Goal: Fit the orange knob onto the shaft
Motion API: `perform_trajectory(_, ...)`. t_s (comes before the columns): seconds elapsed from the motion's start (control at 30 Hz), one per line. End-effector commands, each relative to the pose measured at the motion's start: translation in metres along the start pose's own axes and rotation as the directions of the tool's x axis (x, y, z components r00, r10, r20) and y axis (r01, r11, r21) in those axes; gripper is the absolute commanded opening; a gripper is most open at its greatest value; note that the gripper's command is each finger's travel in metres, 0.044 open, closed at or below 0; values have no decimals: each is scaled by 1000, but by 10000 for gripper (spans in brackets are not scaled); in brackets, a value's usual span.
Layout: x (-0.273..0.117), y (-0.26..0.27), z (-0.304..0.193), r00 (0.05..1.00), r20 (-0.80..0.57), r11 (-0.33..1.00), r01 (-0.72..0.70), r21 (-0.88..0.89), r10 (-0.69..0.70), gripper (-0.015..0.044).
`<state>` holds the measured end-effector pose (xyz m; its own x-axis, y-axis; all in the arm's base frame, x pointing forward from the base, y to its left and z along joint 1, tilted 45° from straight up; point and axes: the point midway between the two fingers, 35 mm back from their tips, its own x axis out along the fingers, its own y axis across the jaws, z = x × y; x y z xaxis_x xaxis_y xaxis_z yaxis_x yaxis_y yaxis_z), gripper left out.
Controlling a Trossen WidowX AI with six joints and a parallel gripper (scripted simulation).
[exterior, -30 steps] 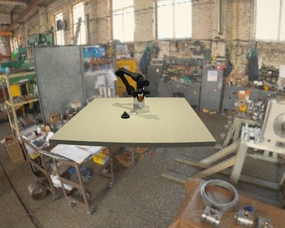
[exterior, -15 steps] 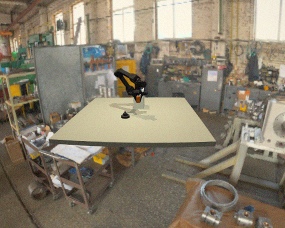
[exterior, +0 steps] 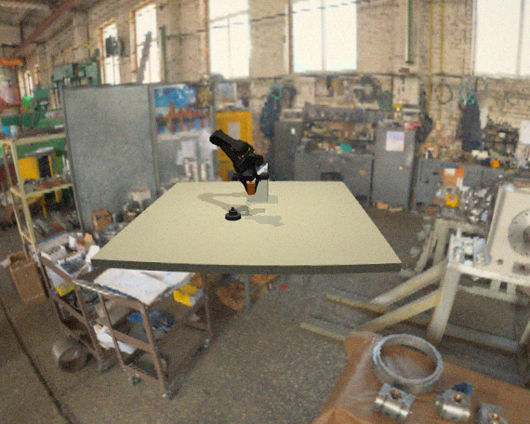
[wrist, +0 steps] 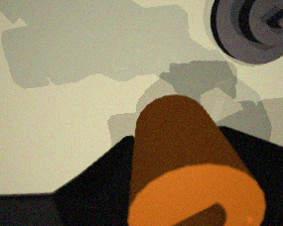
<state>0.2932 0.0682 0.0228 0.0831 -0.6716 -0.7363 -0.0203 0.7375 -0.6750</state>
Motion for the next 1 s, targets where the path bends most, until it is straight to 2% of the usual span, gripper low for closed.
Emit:
perform_trajectory(0.0, 1, -8, 9, 1000, 11, 1000, -3, 3, 3, 0)
perform_trajectory(0.97, 26, -84, 48, 1000, 18, 1000, 24, 12, -24, 0)
